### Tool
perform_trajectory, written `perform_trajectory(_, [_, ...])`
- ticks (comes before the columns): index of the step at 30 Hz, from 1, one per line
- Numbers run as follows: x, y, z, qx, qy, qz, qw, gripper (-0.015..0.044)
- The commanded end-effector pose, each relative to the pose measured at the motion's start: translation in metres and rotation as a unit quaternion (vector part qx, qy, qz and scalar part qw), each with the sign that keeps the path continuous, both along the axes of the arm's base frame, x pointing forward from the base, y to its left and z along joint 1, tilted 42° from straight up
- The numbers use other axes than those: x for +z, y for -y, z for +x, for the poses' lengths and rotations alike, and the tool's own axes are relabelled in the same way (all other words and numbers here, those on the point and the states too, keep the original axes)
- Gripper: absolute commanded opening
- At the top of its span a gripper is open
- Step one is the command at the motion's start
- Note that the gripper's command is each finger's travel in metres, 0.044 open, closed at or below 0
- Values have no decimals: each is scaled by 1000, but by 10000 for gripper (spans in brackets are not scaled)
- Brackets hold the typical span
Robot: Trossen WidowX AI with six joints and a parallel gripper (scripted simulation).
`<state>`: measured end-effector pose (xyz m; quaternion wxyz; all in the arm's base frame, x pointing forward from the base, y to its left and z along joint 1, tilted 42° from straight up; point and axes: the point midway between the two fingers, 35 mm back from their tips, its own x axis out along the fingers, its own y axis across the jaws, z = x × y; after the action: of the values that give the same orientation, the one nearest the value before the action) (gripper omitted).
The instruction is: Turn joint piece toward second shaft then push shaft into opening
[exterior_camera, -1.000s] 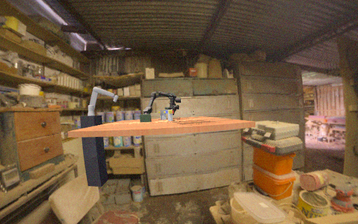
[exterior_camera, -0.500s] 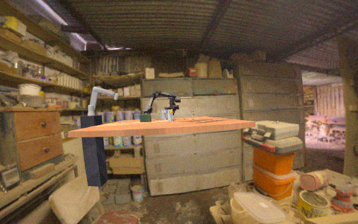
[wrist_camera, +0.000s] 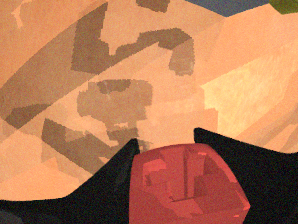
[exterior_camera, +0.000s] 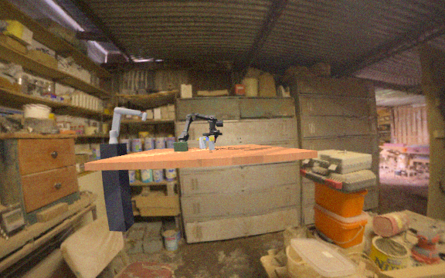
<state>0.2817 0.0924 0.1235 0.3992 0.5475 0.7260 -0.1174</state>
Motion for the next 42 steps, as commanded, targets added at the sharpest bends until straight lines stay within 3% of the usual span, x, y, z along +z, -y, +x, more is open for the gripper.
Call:
perform_trajectory(1, [0,2,-3,-28,-22,-8,999,0])
perform_trajectory(21, [-1,7,-17,-147,-120,-40,981,0])
perform_trajectory(42, [-1,7,-17,-148,-120,-39,981,0])
